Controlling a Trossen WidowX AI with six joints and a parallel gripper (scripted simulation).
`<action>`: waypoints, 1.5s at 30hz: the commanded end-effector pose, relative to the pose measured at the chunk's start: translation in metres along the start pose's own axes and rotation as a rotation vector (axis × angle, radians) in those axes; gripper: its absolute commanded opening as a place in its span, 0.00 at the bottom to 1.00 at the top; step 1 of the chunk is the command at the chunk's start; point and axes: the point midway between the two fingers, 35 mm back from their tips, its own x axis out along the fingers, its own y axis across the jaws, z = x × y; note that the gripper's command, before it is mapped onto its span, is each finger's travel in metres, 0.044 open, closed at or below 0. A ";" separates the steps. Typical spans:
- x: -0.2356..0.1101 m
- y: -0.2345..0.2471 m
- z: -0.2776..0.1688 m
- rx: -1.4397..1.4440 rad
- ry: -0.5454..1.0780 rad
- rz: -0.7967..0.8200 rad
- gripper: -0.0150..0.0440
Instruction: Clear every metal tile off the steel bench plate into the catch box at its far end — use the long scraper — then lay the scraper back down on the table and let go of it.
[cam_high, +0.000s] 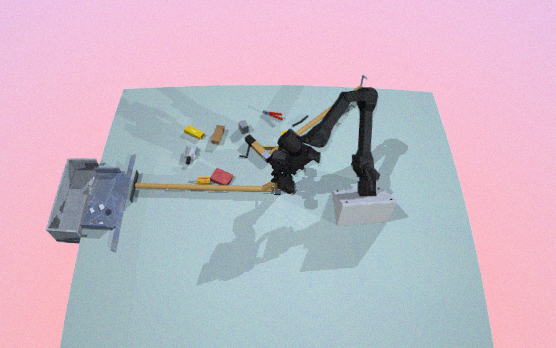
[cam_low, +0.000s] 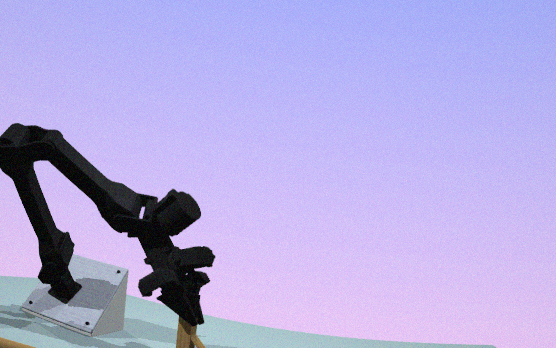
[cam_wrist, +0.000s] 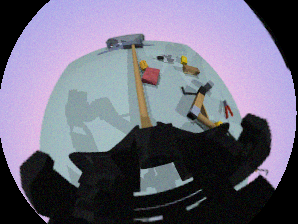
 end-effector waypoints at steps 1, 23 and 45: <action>0.000 0.000 0.000 0.004 0.000 -0.002 0.25; -0.002 0.019 0.001 0.000 0.005 0.005 0.25; -0.005 0.048 -0.001 -0.002 0.009 0.011 0.25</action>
